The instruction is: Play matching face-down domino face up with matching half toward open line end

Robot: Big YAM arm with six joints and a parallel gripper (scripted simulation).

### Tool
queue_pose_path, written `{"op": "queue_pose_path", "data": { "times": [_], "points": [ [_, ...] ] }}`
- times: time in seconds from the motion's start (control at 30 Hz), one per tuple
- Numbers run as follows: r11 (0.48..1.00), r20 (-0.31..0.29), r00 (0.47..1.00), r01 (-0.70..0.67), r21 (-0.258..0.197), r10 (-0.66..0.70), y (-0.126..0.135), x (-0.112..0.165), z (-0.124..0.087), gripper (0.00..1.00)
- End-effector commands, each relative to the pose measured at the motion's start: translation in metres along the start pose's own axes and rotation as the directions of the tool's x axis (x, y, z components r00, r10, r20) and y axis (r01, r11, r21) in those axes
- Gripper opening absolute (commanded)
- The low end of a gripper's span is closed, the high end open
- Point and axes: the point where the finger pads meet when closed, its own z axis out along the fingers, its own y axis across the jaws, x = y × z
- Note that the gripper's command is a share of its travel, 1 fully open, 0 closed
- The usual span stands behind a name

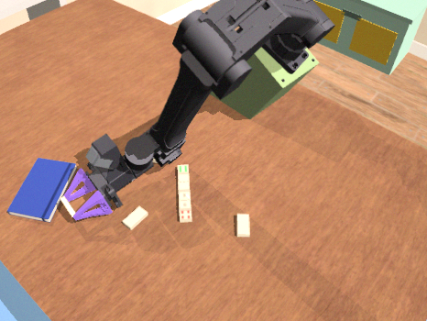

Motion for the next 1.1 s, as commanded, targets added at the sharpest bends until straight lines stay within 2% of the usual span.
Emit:
{"op": "queue_pose_path", "data": {
  "times": [0.0,0.1,0.13,0.67,0.7,1.07],
  "points": [
    [1.0,0.006,1.0,-0.009,-0.017,0.009,0.007,0.008,0.0,0.48],
    [1.0,0.006,1.0,-0.009,-0.017,0.009,0.007,0.008,0.0,0.48],
    [1.0,0.002,1.0,-0.002,-0.003,0.002,0.001,0.0,0.0,0.48],
    [1.0,0.001,1.0,-0.01,-0.017,0.01,0.007,0.01,-0.001,0.48],
    [1.0,0.001,1.0,-0.003,-0.004,0.003,0.002,0.002,0.0,0.48],
    [1.0,-0.004,1.0,-0.01,-0.015,0.01,0.006,0.012,-0.003,0.48]
  ]
}}
